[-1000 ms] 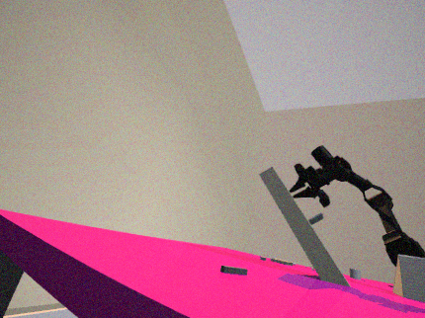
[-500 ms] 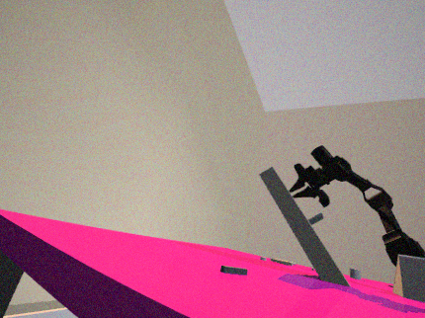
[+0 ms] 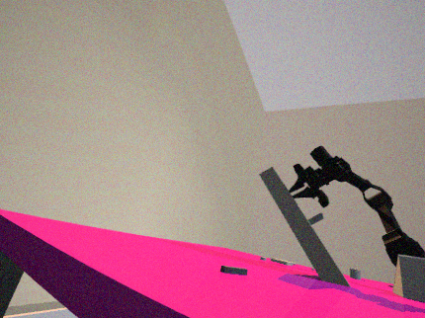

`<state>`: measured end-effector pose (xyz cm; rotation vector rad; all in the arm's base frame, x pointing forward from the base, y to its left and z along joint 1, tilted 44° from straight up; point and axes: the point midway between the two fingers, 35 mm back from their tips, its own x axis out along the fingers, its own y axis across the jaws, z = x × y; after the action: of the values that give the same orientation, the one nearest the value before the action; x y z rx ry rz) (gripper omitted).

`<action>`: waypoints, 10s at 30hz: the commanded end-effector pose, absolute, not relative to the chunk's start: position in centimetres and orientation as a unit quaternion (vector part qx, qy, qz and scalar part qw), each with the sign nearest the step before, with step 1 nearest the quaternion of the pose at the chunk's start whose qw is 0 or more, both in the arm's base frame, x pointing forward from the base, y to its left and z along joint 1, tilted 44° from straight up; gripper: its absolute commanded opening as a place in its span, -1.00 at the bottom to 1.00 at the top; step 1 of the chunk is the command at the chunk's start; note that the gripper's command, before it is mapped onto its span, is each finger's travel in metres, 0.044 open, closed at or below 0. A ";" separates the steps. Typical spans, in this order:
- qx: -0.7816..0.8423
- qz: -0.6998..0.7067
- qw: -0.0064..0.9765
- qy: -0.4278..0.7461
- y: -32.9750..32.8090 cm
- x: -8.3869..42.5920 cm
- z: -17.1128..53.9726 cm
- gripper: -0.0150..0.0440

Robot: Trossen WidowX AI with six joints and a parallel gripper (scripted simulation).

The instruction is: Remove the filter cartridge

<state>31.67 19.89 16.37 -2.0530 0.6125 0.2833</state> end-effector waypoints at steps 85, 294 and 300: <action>-0.499 -0.020 0.822 0.275 19.3 33.3 15.5 -0.49; -0.346 -0.139 0.808 0.457 17.0 23.9 14.2 0.54; -0.346 -0.139 0.808 0.456 16.4 24.4 13.6 0.54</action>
<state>24.08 16.91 13.97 -0.7361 0.9756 -0.2952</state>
